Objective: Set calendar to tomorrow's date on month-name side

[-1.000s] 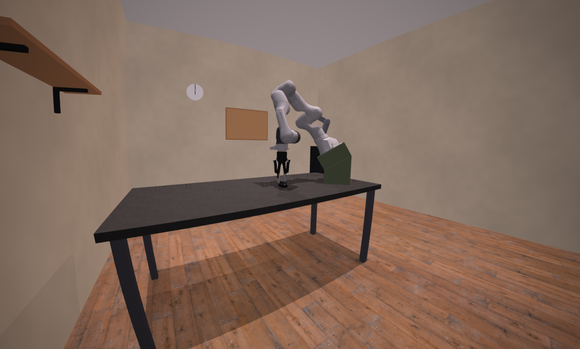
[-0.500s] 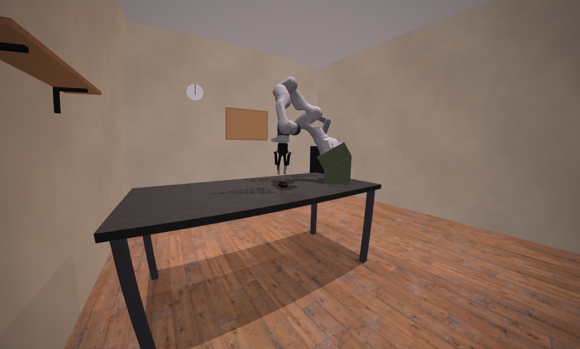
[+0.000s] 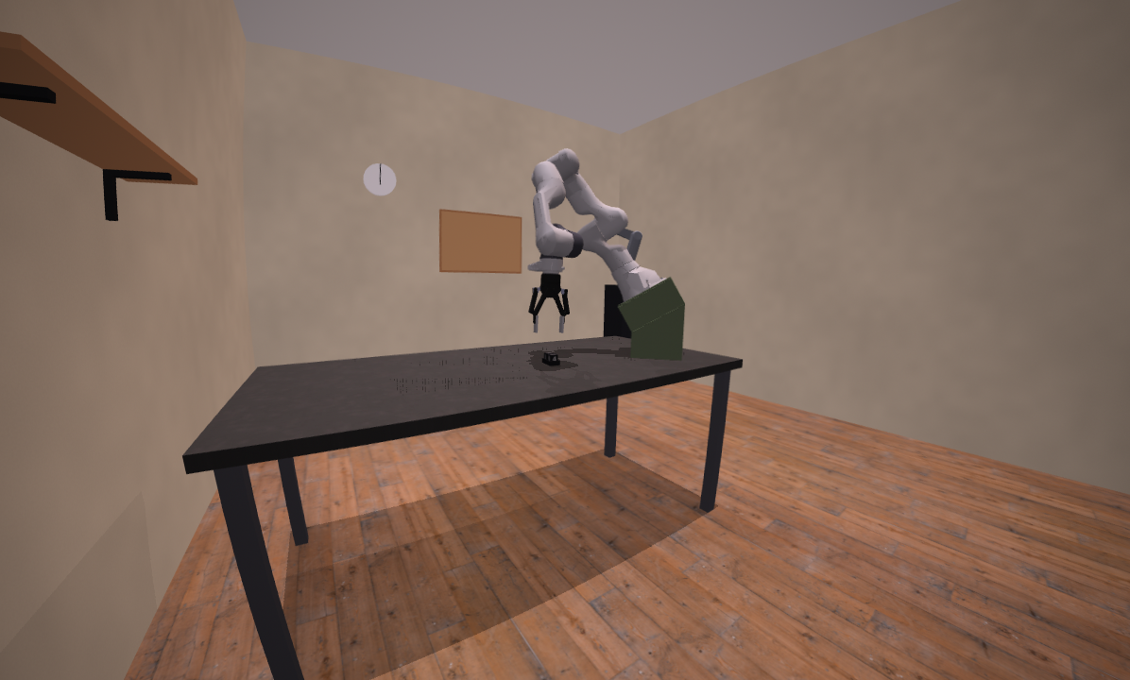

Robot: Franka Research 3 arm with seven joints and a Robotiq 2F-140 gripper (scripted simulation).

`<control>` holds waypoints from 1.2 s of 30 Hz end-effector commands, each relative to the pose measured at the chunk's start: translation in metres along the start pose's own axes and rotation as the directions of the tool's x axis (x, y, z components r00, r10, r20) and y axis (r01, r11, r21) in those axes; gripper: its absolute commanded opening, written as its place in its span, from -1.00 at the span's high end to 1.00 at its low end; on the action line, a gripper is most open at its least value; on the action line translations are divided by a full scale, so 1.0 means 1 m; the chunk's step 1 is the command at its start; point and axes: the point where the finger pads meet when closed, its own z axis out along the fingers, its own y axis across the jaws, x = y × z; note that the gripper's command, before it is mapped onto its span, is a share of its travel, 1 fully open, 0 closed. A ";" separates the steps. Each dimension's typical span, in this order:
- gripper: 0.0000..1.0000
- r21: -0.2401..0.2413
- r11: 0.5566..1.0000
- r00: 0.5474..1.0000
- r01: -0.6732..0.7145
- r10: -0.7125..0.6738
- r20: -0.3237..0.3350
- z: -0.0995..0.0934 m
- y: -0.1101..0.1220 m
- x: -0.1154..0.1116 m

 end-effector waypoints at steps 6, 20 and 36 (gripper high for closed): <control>-1.00 -0.044 0.996 0.997 0.075 -0.076 -0.019 -0.001 0.002 0.004; -1.00 -0.044 0.996 0.997 0.075 -0.076 -0.019 -0.004 0.002 0.004; -1.00 -0.044 0.996 0.997 0.075 -0.076 -0.019 -0.047 0.000 0.003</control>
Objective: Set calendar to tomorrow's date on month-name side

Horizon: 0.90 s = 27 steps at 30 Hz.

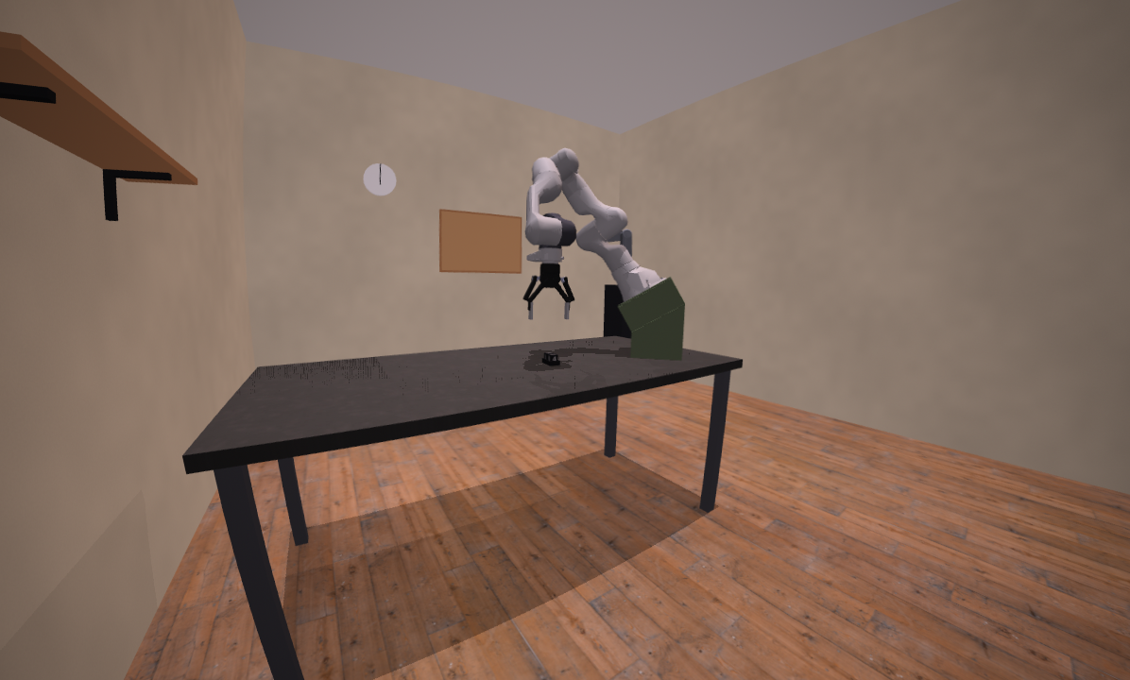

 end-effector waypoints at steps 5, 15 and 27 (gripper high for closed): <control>-1.00 -0.022 0.998 0.998 0.054 -0.054 -0.016 -0.016 0.002 0.005; -1.00 -0.022 0.998 0.998 0.054 -0.054 -0.016 -0.019 0.002 0.005; -1.00 -0.022 0.998 0.998 0.054 -0.054 -0.016 -0.019 0.002 0.005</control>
